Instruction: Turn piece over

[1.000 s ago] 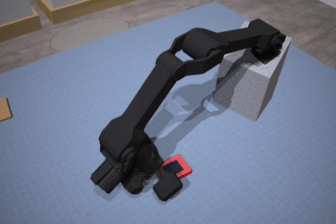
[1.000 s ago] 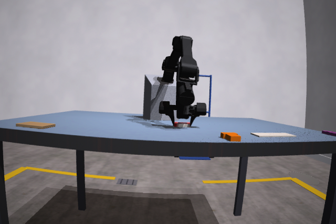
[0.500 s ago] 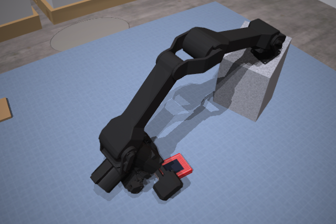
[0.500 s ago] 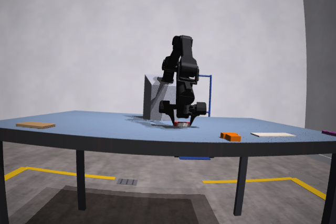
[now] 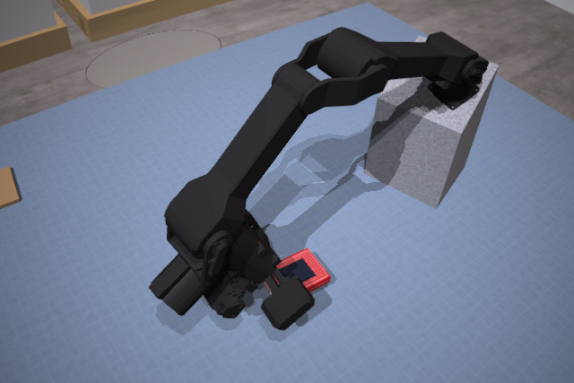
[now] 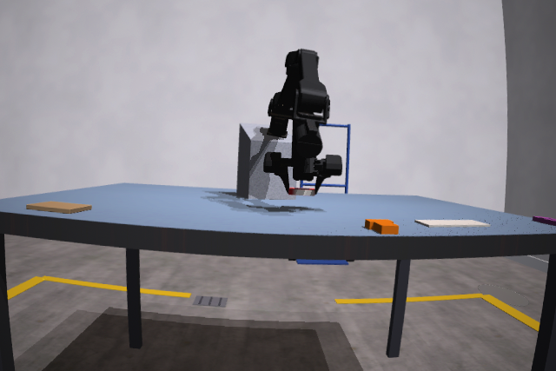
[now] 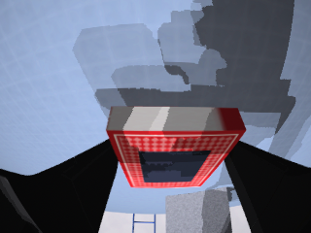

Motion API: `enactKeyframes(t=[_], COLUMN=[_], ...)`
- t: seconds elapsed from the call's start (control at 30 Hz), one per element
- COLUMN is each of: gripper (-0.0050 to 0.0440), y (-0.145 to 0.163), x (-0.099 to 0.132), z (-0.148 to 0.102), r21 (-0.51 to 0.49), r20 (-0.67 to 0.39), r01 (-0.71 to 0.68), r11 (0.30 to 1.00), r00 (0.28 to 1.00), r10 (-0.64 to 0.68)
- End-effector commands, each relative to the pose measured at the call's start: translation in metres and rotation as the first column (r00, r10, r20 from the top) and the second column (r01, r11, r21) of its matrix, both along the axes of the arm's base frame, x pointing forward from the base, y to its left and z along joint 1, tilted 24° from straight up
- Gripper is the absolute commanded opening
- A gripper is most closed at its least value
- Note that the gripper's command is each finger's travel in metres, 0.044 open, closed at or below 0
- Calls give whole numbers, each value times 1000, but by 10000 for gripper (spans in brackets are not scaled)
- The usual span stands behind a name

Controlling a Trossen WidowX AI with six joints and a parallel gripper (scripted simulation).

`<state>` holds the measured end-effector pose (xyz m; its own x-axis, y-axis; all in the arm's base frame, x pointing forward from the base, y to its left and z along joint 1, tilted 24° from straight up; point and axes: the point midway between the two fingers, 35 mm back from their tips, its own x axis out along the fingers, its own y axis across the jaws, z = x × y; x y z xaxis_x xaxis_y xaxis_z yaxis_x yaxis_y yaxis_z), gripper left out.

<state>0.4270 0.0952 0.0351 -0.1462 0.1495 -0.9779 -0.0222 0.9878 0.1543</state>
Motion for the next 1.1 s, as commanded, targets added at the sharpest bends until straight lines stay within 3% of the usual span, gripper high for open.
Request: enactKeyframes(t=[0.0, 0.2, 0.47, 0.97, 1.07], gripper=[0, 0, 0, 0, 0], y=[0, -3, -3, 1, 0], x=[-7, -28, -28, -12, -13], z=[22, 69, 69, 74, 69], r21=[-27, -90, -90, -71, -78], r20=[17, 31, 31, 231, 192], r01=[-66, -215, -215, -171, -180], r11=[997, 972, 972, 983, 981], r00=[998, 975, 975, 956, 962], r10=[66, 218, 218, 183, 192])
